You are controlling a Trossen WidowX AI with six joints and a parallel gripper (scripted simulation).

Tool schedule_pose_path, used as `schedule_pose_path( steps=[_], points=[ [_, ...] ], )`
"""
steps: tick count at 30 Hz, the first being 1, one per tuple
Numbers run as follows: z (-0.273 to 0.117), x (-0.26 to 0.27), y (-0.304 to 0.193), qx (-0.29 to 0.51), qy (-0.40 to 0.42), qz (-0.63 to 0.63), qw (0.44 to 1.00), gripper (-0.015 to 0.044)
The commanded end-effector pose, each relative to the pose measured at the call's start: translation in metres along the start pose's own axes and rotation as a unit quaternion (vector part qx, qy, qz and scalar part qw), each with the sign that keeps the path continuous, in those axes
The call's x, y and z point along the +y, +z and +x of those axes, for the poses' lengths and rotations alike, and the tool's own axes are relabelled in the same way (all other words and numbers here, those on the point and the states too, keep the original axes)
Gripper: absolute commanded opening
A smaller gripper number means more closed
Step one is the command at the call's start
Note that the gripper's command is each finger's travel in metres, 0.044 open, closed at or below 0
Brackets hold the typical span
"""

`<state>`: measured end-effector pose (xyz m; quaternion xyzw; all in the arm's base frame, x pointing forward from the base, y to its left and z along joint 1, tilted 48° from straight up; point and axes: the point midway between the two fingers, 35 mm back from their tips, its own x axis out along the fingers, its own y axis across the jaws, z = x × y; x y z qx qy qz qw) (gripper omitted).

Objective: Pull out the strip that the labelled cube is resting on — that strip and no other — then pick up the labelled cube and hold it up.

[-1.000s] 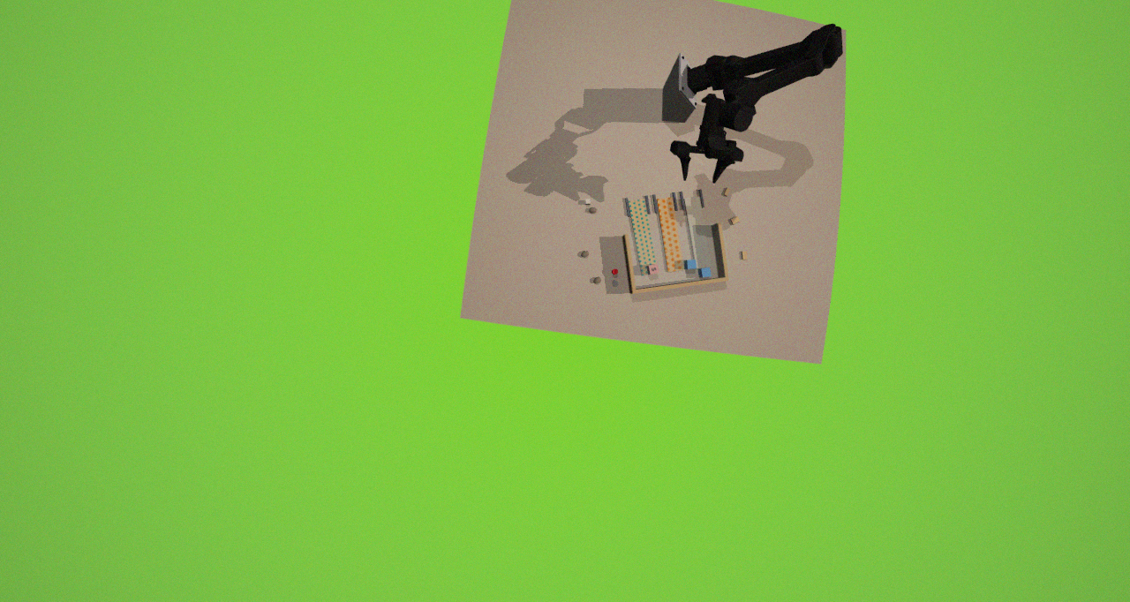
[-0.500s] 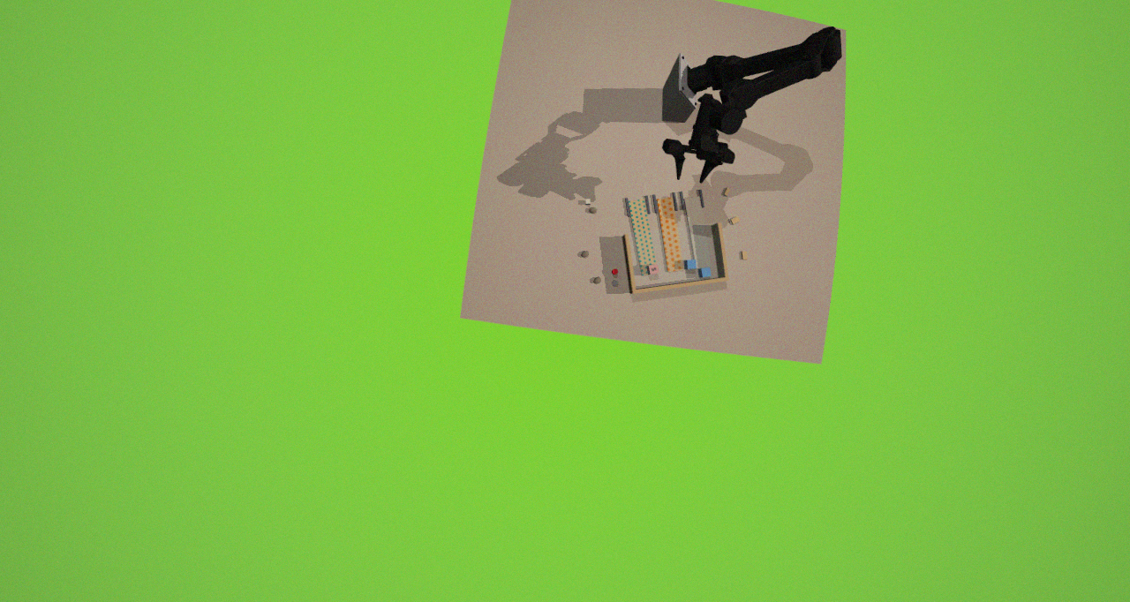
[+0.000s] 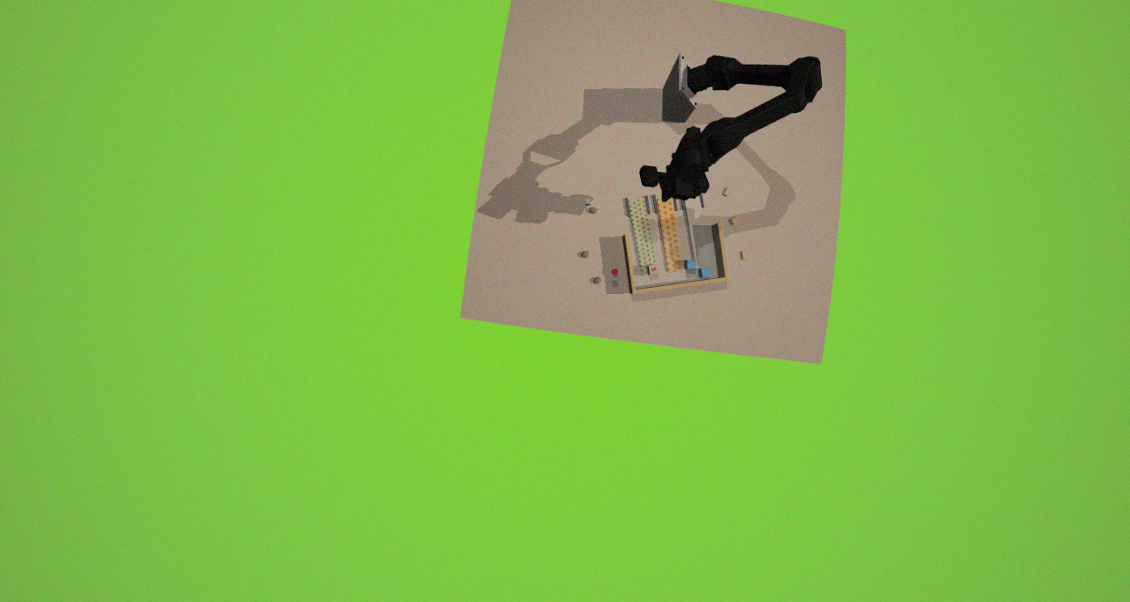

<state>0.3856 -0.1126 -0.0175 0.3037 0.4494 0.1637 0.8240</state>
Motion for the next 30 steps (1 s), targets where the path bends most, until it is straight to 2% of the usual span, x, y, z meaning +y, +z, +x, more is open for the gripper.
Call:
schedule_pose_path(
  steps=[1, 10, 30],
  points=[
    [0.037, -0.021, -0.006, 0.109, 0.020, -0.039, 0.993, 0.0000],
    [0.071, -0.035, -0.036, 0.249, 0.086, -0.093, 0.960, 0.0000],
    [0.083, -0.037, -0.044, 0.254, 0.088, -0.094, 0.959, 0.0000]
  ],
)
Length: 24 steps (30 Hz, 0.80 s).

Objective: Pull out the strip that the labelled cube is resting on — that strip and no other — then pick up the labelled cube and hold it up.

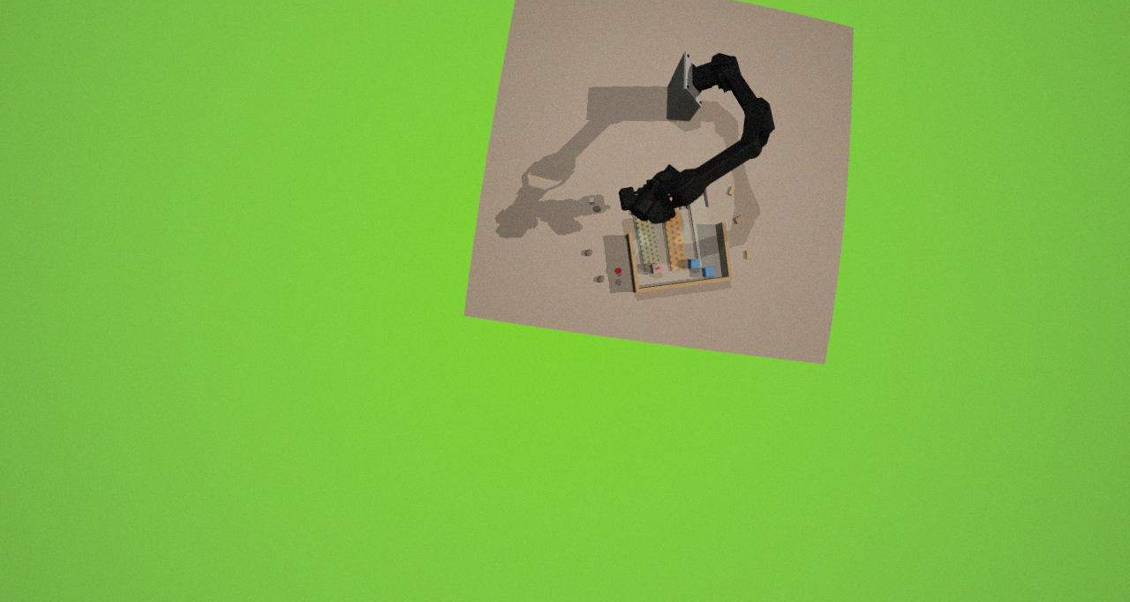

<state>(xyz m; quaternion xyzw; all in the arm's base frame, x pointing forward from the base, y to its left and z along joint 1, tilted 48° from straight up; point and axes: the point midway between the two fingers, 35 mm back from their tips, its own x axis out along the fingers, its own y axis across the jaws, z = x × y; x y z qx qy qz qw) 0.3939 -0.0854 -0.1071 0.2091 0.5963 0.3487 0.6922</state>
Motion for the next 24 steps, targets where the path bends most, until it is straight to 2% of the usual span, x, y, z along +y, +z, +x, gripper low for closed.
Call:
schedule_pose_path(
  steps=[1, 24],
  points=[
    [0.009, -0.001, -0.001, 0.001, 0.002, 0.002, 1.000, 0.0000],
    [0.047, 0.000, 0.000, 0.001, 0.003, 0.002, 1.000, 0.0000]
  ],
)
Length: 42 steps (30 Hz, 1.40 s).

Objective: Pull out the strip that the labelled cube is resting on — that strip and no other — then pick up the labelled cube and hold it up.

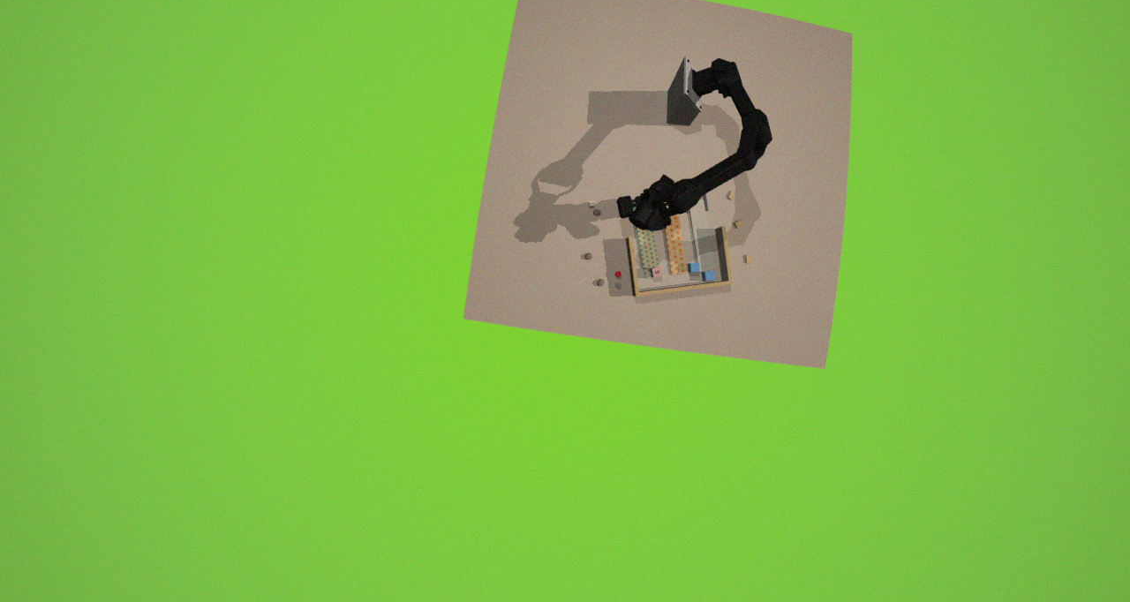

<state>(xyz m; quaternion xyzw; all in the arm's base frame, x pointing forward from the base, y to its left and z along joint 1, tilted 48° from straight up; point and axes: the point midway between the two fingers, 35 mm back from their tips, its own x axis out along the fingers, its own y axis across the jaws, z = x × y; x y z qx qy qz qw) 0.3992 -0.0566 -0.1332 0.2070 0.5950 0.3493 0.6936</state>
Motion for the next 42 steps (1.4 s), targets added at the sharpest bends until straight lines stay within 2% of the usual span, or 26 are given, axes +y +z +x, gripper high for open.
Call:
schedule_pose_path(
  steps=[1, 12, 42],
  points=[
    [0.010, 0.000, -0.003, 0.002, 0.004, 0.005, 1.000, 0.0000],
    [0.026, 0.002, -0.003, 0.002, 0.005, 0.005, 1.000, 0.0000],
    [0.028, 0.002, -0.003, 0.002, 0.005, 0.005, 1.000, 0.0000]
  ],
)
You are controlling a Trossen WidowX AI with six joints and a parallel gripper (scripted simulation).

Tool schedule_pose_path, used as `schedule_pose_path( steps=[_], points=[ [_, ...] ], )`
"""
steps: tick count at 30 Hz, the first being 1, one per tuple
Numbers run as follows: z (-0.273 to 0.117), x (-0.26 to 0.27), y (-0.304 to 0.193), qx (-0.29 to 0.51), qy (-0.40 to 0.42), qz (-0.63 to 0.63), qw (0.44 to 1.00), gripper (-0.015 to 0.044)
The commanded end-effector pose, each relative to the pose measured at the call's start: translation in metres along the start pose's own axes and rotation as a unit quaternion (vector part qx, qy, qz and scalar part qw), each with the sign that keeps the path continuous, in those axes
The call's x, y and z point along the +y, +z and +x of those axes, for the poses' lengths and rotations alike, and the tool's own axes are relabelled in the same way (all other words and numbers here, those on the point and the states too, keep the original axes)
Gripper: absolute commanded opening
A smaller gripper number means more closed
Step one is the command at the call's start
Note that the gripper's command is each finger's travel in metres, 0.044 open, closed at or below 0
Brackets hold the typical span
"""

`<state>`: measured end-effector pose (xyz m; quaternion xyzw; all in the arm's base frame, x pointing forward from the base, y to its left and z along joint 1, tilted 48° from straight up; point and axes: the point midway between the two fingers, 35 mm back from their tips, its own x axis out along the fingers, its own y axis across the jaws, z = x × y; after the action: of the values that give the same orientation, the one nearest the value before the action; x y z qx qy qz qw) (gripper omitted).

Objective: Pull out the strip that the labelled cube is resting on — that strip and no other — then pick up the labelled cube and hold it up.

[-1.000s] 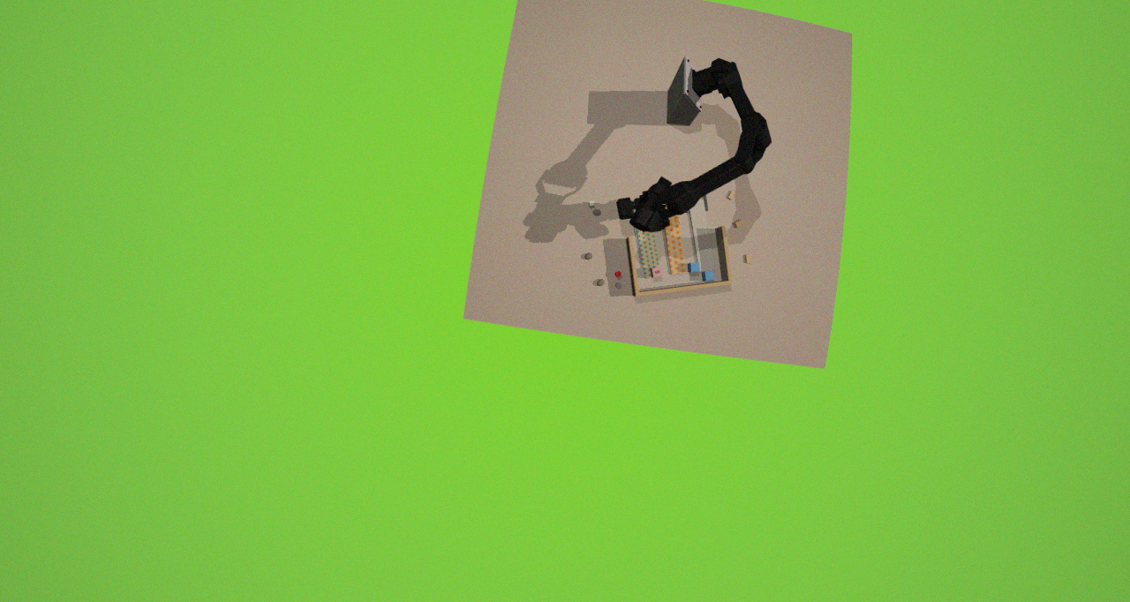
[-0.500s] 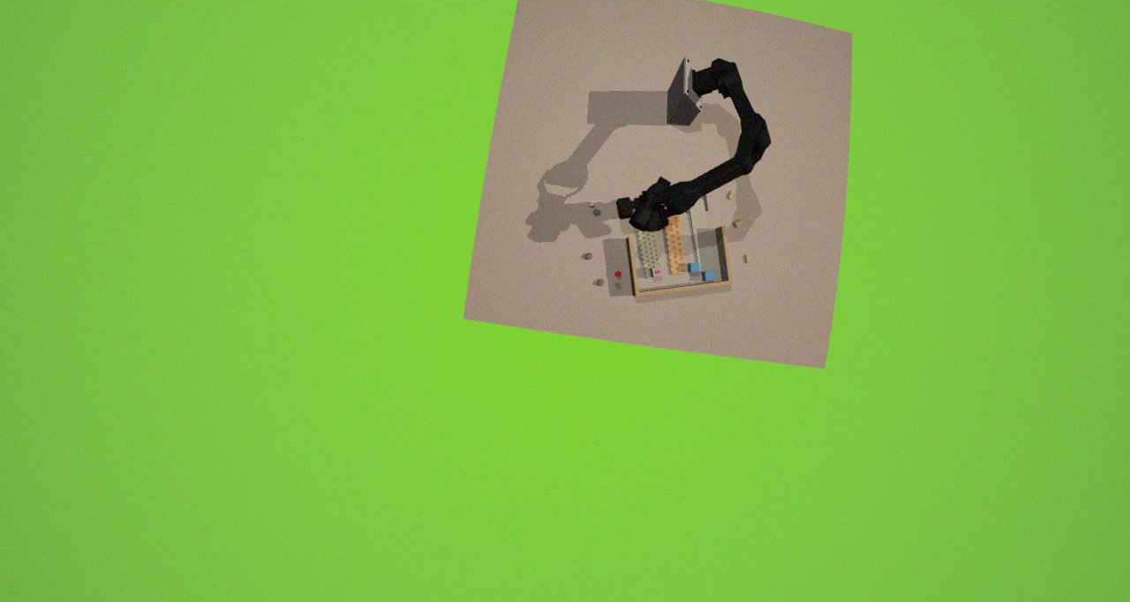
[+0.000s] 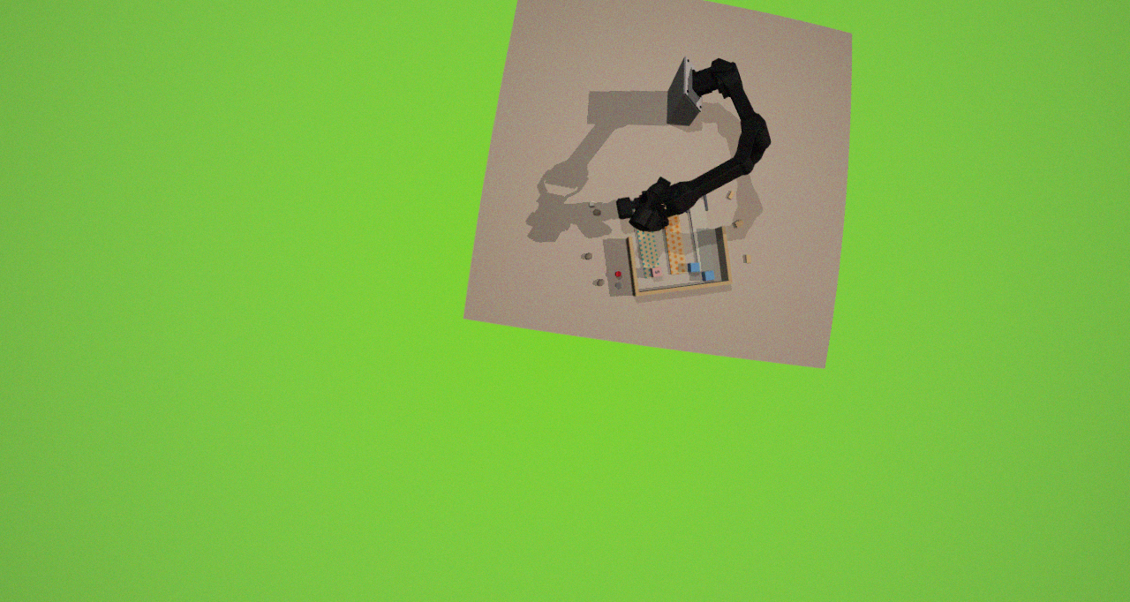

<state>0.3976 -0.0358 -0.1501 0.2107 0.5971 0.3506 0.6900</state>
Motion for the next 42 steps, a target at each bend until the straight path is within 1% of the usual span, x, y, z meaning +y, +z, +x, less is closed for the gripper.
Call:
schedule_pose_path(
  steps=[1, 42],
  points=[
    [0.0011, 0.0000, -0.0003, -0.001, 0.001, 0.002, 1.000, 0.0000],
    [0.0052, -0.0004, 0.0016, -0.001, 0.001, 0.002, 1.000, 0.0000]
  ],
)
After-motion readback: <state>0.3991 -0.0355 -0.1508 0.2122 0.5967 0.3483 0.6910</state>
